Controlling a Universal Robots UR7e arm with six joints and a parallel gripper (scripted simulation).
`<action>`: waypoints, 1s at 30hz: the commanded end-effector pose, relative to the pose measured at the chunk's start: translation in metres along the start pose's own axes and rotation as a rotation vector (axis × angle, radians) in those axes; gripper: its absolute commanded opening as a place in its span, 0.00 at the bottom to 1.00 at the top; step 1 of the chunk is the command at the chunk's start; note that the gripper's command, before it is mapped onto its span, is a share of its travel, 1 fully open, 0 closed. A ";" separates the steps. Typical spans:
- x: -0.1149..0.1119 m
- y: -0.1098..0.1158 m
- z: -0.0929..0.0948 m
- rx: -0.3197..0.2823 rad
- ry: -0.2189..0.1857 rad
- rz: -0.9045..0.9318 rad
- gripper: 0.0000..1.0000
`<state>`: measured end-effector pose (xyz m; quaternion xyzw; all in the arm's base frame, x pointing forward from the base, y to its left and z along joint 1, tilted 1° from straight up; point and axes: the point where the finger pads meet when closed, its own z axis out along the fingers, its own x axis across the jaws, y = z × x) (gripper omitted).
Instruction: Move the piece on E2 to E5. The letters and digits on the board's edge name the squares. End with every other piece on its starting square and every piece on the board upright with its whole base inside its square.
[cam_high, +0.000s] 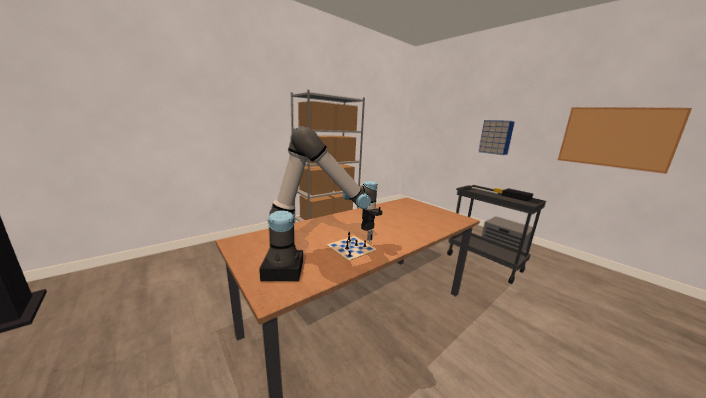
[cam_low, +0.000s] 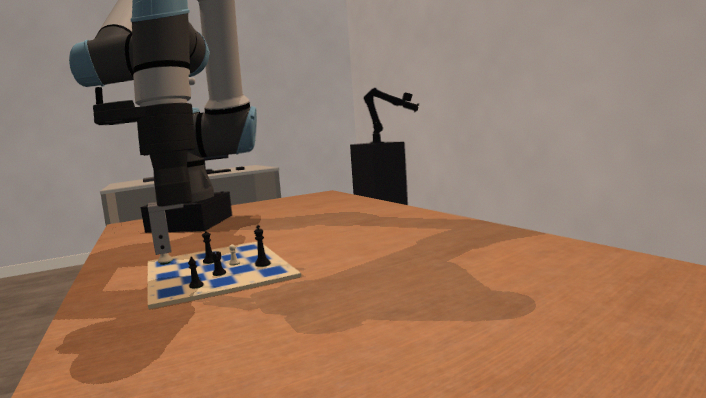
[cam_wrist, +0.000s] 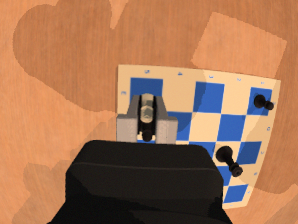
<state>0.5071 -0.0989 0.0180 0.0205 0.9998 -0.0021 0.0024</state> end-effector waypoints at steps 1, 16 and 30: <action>-0.001 -0.001 0.021 0.001 -0.003 0.000 0.00; -0.001 -0.001 0.039 0.001 -0.003 0.000 0.00; -0.001 -0.001 0.039 0.001 -0.003 0.000 0.00</action>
